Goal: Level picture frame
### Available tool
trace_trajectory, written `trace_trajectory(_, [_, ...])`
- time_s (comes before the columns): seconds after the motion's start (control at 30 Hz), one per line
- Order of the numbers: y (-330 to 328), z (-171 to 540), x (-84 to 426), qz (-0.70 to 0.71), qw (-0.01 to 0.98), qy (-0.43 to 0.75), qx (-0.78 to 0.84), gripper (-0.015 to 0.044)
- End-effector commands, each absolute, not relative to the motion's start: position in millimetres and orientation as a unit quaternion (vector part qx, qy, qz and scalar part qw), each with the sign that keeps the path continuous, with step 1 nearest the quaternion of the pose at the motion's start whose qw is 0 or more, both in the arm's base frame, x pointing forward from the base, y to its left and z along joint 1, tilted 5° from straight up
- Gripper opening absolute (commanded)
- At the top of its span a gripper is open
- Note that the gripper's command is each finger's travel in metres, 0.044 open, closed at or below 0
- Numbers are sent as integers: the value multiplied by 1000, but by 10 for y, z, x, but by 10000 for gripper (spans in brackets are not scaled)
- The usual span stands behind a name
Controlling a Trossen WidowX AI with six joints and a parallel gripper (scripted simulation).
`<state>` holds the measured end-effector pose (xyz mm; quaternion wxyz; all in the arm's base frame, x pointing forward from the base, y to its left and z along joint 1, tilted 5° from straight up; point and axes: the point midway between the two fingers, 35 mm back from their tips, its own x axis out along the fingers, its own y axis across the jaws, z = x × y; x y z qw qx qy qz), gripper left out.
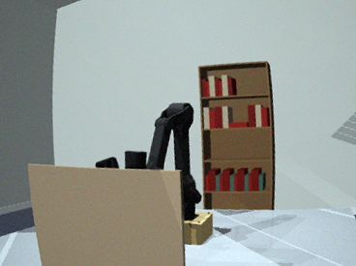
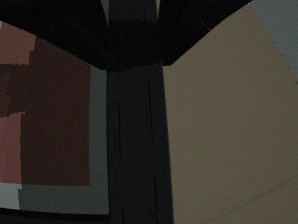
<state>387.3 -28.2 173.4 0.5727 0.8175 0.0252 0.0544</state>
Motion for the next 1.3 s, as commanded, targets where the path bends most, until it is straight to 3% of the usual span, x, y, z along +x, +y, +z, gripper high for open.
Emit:
trace_trajectory(0.0, [-284,1778,3878,61,576,20,815,0])
trace_trajectory(1.27, [-221,1799,3870,61,575,20,815,0])
